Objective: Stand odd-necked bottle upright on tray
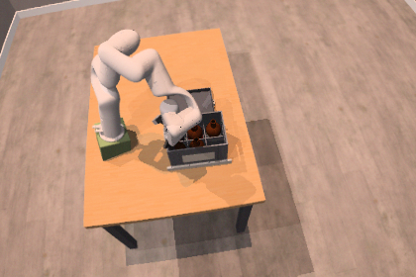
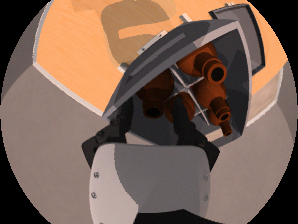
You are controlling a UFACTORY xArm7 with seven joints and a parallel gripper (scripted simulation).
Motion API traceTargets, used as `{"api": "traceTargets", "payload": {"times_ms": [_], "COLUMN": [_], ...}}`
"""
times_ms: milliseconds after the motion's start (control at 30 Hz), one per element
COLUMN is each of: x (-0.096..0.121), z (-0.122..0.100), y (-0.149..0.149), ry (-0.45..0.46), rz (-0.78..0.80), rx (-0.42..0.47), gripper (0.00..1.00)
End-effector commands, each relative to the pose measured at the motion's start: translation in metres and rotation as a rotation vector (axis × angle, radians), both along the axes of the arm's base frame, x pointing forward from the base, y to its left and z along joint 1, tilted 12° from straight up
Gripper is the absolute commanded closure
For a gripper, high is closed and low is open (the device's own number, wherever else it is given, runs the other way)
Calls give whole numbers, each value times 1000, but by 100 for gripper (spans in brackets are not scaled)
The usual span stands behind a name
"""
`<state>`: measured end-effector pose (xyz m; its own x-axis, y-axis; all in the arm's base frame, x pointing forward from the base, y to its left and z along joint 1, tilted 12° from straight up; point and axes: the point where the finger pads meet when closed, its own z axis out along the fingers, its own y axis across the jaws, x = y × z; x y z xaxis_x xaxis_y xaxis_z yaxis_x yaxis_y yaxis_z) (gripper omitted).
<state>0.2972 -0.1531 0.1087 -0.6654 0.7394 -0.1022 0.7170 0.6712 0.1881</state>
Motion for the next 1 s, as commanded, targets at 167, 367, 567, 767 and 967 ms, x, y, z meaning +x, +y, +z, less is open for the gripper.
{"api": "traceTargets", "payload": {"times_ms": [167, 367, 567, 767, 967], "x": [1, 1, 1, 1, 1], "z": [-3, -3, -3, -3, -3], "y": [0, 0, 0, 0, 0], "ry": [-2, -2, -2, -2, -2], "rz": [0, 0, 0, 0, 0], "rx": [0, 0, 0, 0, 0], "gripper": [35, 35, 35, 35, 100]}}
